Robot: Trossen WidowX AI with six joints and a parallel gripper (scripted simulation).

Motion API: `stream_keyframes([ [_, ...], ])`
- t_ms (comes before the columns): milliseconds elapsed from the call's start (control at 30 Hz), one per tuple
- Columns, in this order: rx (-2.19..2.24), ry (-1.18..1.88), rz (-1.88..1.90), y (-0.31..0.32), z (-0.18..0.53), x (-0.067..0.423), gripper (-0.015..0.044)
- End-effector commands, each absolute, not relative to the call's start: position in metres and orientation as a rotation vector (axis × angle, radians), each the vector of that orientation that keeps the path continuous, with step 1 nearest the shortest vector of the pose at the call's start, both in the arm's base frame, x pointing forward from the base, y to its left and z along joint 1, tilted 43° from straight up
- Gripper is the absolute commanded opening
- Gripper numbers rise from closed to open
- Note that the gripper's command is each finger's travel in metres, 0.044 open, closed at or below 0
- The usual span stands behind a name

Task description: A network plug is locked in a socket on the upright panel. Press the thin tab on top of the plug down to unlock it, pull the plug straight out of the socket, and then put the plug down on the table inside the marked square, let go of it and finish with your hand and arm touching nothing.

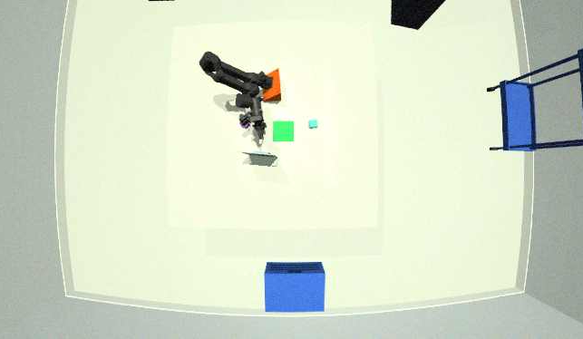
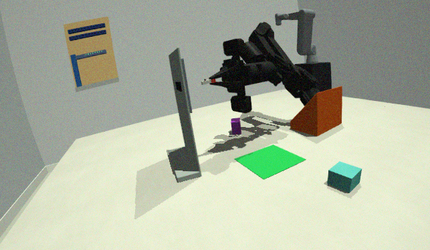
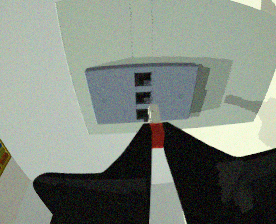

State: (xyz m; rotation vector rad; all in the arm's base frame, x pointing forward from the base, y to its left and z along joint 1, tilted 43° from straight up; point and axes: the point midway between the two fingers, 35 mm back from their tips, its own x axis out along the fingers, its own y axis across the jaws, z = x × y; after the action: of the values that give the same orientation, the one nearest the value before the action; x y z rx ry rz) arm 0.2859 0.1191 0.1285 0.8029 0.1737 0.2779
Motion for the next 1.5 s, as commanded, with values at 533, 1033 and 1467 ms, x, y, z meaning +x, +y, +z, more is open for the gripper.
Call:
stream_keyframes([
  [533, 0.804, 0.174, 0.277, 0.122, 0.13, 0.277, 0.0],
  [1033, 0.807, 0.175, 0.277, 0.138, 0.148, 0.267, 0.0],
  [1467, 0.809, 0.176, 0.276, 0.149, 0.165, 0.253, 0.0],
])
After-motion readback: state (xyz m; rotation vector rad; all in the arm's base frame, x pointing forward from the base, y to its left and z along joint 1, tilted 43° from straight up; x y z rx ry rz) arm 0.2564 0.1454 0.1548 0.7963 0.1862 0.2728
